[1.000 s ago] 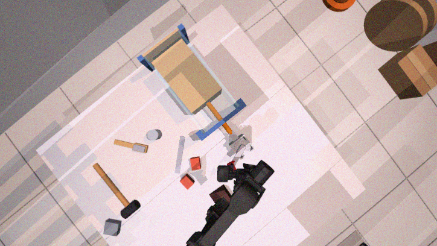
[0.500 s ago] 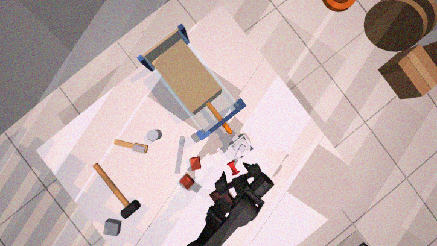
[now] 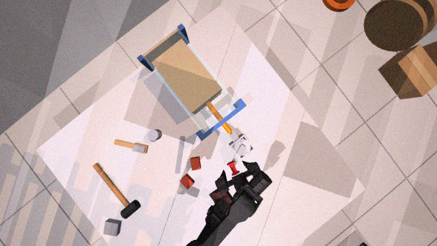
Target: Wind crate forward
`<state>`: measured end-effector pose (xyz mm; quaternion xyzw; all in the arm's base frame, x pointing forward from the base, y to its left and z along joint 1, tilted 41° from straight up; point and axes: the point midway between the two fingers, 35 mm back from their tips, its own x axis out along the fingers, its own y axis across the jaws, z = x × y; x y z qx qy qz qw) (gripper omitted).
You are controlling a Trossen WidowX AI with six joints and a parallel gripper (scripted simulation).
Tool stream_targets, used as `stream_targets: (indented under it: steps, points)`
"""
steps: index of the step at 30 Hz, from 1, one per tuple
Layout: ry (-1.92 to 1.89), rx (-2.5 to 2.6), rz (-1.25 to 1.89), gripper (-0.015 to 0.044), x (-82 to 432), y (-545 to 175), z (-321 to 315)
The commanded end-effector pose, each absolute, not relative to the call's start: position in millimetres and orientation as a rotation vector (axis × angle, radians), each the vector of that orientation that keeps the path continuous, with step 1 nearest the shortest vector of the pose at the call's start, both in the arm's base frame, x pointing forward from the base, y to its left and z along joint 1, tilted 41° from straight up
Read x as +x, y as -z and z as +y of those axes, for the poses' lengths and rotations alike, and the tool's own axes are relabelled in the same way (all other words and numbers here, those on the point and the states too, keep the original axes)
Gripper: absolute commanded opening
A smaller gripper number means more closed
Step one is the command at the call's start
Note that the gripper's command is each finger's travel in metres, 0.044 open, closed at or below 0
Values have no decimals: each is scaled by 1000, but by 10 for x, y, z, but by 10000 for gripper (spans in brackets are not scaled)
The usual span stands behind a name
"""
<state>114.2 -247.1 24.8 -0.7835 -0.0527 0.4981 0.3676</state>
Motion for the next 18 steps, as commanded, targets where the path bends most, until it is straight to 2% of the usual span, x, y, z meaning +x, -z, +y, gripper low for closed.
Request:
stream_targets:
  steps: [1, 18]
  points:
    - [-1273, -2007, -134, 440, 1153, -203, -2426]
    - [-1273, -2007, -135, 440, 1182, 7, -2243]
